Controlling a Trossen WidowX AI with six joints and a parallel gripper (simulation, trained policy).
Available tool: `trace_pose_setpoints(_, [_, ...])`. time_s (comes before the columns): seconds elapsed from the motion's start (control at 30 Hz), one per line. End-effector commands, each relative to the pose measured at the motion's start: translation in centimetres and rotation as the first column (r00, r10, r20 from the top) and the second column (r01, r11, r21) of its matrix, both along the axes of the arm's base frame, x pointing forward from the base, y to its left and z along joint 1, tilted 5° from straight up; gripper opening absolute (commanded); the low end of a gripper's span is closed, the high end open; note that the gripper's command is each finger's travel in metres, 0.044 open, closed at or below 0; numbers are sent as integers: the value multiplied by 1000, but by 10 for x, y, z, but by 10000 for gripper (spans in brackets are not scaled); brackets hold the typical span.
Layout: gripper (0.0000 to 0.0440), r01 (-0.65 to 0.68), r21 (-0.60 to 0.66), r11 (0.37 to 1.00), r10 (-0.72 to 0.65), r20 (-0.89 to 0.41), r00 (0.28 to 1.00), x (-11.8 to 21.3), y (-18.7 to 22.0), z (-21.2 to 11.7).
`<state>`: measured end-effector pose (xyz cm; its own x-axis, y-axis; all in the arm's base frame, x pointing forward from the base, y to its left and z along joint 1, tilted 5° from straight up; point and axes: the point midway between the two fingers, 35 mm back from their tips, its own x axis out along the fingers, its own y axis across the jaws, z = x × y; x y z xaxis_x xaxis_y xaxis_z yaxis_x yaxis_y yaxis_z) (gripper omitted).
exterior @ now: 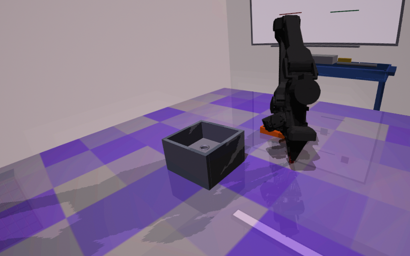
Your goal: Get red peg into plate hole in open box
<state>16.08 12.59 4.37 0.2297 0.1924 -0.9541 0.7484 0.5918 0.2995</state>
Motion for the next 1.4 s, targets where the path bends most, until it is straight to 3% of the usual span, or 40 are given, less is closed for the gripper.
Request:
trace_pose_setpoints(0.0, [51, 19, 14, 1000, -18, -32, 999, 0, 0, -2])
trace_pose_setpoints(0.07, [3, 23, 18, 1000, -22, -44, 999, 0, 0, -2])
trace_pose_setpoints(0.1, [0, 26, 19, 999, -25, -49, 998, 1, -1, -3])
trace_pose_setpoints(0.93, [0, 24, -152, 988, 6, 195, 981, 63, -44, 97])
trace_pose_setpoints(1.37, [0, 133, -221, 966, -82, 225, 971, 96, -93, 114])
